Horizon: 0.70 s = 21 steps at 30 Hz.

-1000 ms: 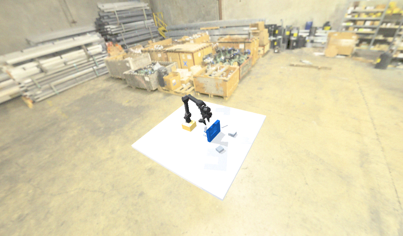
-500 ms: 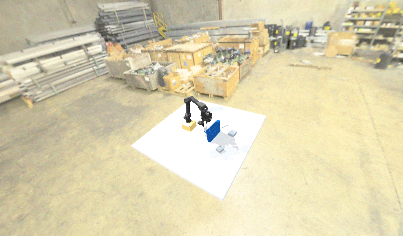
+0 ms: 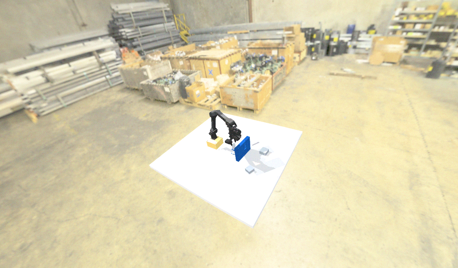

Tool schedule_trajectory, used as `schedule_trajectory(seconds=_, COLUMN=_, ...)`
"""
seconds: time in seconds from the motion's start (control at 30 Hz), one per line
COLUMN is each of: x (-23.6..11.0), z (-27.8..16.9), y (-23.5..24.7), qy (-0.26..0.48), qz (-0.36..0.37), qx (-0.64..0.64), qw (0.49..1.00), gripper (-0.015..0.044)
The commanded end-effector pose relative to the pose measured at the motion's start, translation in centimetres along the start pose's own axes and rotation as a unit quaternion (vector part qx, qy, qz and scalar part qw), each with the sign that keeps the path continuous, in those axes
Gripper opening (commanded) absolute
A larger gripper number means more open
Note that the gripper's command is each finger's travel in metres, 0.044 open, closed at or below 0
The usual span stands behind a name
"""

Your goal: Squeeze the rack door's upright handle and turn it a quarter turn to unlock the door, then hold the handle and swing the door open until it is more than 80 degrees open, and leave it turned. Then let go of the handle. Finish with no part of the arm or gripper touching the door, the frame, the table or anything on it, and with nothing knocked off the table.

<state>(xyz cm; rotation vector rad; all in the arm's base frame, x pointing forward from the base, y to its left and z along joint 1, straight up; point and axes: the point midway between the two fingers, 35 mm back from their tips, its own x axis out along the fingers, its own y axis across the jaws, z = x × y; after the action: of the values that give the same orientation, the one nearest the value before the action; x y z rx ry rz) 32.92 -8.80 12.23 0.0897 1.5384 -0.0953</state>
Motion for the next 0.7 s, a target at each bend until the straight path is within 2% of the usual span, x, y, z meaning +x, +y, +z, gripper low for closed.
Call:
schedule_trajectory(seconds=0.0, x=0.7, z=0.0, y=-0.1, qy=0.0, qz=-0.001, qx=-0.003, qw=1.0, gripper=0.0295)
schedule_trajectory(seconds=0.67, x=3.9, z=-0.1, y=-0.1, qy=0.001, qz=-0.001, qx=-0.003, qw=1.0, gripper=0.0295)
